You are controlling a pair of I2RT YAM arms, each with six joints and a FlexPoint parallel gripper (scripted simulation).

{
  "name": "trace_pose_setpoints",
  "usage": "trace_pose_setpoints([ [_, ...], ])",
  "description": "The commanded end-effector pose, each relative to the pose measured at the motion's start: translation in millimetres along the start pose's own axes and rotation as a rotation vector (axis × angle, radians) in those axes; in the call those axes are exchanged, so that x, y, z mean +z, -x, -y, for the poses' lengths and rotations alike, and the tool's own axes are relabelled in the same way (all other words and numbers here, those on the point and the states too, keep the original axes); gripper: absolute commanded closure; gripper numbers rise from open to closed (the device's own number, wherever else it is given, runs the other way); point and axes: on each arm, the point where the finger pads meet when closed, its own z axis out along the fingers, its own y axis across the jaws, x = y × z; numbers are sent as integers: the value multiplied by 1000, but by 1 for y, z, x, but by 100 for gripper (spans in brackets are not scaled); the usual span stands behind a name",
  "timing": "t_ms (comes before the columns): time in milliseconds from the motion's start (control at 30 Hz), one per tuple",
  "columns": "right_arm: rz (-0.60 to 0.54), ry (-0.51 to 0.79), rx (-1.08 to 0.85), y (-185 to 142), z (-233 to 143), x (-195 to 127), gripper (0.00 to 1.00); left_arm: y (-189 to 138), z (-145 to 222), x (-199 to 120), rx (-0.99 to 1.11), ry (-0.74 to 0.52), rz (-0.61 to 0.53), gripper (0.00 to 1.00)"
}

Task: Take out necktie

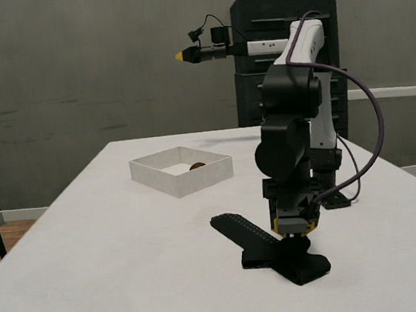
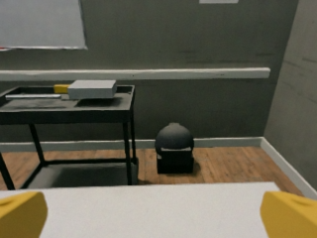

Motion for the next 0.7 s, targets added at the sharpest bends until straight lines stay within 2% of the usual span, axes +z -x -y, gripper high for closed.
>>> trace_pose_setpoints([
  [0, 3, 0, 0, 1, 0, 0, 0, 5, 0, 3, 8, 6, 17, 62],
  [200, 3, 0, 0, 1, 0, 0, 0, 5, 0, 3, 8, 6, 17, 31],
  [267, 3, 0, 0, 1, 0, 0, 0, 5, 0, 3, 8, 6, 17, 31],
  [467, 3, 0, 0, 1, 0, 0, 0, 5, 0, 3, 8, 6, 15, 0],
  [667, 3, 0, 0, 1, 0, 0, 0, 5, 0, 3, 8, 6, 15, 0],
])
